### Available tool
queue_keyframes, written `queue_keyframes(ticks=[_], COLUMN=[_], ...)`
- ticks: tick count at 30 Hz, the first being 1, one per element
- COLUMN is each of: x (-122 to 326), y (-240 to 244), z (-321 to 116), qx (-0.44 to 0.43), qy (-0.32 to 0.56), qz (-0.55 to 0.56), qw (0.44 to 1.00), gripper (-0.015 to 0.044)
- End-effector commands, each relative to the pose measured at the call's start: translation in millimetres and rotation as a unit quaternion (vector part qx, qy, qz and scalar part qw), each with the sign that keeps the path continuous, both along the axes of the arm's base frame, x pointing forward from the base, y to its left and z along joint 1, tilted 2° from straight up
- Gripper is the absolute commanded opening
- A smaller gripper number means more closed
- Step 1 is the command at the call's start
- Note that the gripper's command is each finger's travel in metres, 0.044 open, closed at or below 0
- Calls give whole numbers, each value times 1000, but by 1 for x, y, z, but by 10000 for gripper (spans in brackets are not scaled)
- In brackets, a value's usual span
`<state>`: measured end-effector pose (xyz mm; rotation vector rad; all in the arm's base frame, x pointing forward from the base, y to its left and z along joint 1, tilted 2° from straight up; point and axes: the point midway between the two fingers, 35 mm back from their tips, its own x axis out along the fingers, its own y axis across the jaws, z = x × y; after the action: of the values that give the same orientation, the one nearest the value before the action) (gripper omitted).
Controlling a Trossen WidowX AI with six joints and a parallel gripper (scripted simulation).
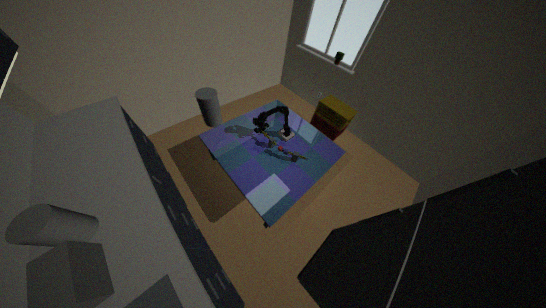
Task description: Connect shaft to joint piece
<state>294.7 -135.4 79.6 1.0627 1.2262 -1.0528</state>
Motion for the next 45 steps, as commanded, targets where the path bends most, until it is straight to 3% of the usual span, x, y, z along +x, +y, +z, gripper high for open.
queue_keyframes(ticks=[1, 45], x=[-1, -13], y=[6, 72], z=[-1, -4], qx=[-1, 2], qy=[3, 7], qz=[-2, -3], qw=[1000, 1000], gripper=[0, 0])
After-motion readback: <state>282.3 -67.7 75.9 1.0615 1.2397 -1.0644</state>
